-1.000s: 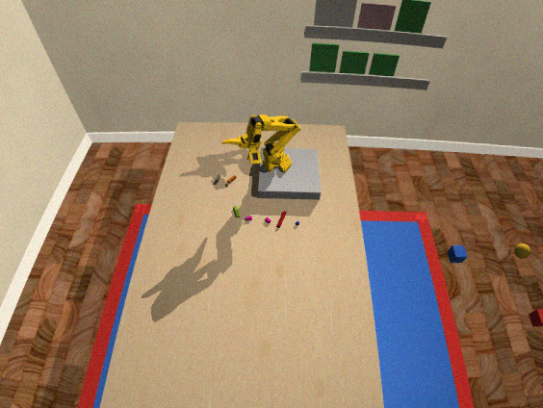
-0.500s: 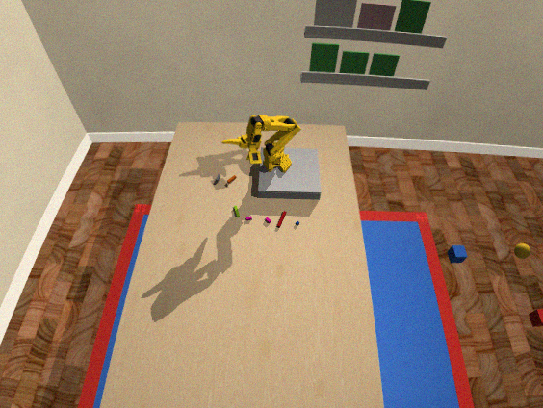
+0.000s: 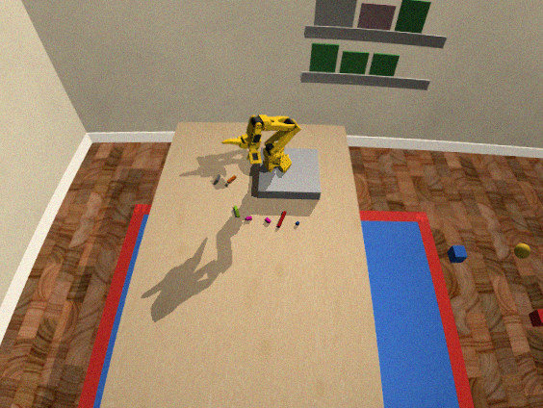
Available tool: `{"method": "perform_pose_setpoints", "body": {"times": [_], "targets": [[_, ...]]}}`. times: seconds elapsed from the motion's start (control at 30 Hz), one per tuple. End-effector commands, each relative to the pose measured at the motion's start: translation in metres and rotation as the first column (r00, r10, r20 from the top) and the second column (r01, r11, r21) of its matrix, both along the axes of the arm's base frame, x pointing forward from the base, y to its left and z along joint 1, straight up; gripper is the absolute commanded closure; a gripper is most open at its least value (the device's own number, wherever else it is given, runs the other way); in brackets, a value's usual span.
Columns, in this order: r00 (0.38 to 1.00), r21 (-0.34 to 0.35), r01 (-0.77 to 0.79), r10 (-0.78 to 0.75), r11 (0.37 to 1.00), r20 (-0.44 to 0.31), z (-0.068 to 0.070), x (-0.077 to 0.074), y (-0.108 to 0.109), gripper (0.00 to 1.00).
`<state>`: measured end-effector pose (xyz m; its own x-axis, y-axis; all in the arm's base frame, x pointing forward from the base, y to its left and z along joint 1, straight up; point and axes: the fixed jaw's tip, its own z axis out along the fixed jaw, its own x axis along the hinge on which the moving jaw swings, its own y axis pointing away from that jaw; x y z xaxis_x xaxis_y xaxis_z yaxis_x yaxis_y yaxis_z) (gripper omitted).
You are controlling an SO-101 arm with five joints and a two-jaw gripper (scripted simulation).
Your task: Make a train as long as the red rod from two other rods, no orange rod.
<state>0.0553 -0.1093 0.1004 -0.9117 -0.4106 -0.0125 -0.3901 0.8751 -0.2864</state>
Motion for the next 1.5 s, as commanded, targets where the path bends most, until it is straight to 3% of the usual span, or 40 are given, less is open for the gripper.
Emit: {"method": "perform_pose_setpoints", "body": {"times": [0.0, 0.97, 1.47], "targets": [[1.0, 0.002, 0.003, -0.003, 1.0, -0.002, -0.0008, -0.001, -0.001, 0.0], [1.0, 0.004, 0.007, -0.007, 1.0, -0.001, -0.0008, -0.0006, -0.0011, 0.0], [0.996, 0.032, 0.083, -0.084, 0.996, 0.019, -0.0001, 0.0065, -0.0037, 0.04]]}}
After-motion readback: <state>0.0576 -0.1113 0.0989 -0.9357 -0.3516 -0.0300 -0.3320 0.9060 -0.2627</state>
